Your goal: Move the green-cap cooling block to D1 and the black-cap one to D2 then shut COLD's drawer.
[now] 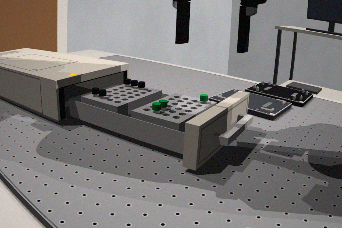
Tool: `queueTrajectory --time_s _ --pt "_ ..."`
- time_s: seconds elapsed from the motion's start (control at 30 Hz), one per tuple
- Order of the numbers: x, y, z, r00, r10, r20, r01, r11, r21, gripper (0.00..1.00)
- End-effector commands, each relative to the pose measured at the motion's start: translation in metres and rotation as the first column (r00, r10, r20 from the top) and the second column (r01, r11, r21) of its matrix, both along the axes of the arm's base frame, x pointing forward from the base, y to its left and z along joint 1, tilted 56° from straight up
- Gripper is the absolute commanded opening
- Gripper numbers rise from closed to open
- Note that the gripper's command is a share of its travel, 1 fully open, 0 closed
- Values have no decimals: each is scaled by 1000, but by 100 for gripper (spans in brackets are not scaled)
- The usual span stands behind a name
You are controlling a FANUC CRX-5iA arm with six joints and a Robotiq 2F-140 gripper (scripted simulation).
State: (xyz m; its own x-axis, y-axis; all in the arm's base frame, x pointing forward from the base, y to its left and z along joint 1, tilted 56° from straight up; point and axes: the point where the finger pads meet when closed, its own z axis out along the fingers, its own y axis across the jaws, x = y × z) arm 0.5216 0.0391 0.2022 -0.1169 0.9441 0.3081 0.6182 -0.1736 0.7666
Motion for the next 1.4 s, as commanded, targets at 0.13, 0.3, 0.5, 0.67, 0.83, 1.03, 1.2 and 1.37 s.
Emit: queueTrajectory --time_s 0.13,0.3,0.5,0.67,0.83,1.03,1.2,1.37 --pt "22 -6 25 1000 9 -1 -9 1000 6 66" --pt "30 -9 34 1000 9 -1 -9 1000 6 66" --pt "46 -13 53 1000 9 -1 -9 1000 6 66" --pt "59 -16 69 1000 9 -1 -9 1000 6 66" --pt "67 -18 78 1000 9 -1 -9 1000 6 66" --pt "82 -22 96 1000 9 -1 -9 1000 6 66" --pt "95 -26 111 1000 9 -1 -9 1000 6 66" --pt "103 -28 121 1000 9 -1 -9 1000 6 66"
